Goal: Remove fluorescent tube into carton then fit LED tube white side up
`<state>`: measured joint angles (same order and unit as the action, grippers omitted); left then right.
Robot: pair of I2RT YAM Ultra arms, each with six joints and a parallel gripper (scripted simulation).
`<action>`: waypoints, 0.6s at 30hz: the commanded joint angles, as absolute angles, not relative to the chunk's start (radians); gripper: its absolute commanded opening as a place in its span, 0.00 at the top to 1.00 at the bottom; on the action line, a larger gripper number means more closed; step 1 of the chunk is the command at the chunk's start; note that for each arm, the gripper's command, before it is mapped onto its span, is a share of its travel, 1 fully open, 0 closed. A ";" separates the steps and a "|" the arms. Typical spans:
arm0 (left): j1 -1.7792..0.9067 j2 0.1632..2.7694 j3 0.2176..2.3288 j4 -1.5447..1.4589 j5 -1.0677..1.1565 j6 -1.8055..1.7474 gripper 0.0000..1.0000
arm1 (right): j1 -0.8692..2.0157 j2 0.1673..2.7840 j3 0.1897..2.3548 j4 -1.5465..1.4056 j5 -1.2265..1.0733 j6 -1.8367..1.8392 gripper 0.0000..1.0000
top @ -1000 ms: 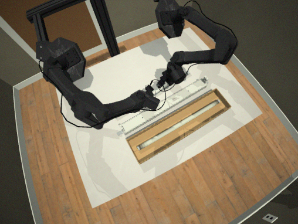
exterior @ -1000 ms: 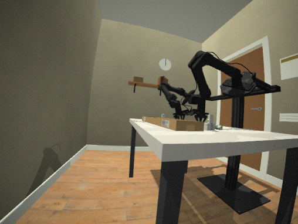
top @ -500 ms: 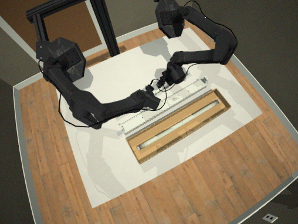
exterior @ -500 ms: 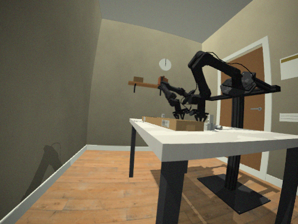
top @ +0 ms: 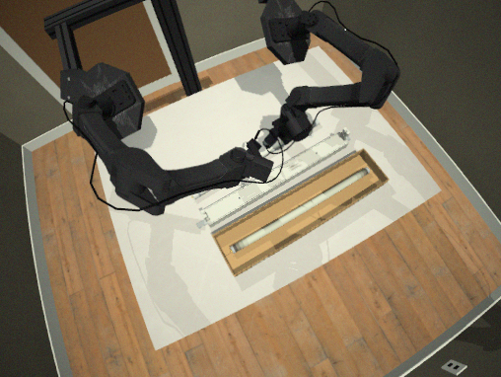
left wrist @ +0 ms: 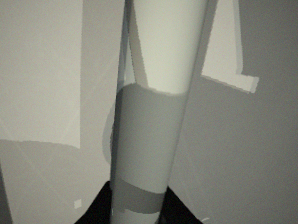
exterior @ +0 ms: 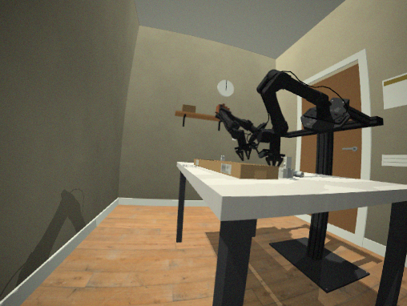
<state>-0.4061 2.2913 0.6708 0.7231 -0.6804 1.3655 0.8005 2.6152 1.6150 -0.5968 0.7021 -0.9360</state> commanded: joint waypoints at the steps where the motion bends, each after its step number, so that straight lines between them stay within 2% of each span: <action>1: -0.428 2.313 0.681 0.734 -0.658 1.375 0.89 | 0.826 2.588 1.592 -0.619 0.686 -0.930 0.51; 18: -0.428 2.313 0.681 0.734 -0.658 1.375 0.89 | 0.818 2.585 1.628 -0.609 0.686 -0.950 0.51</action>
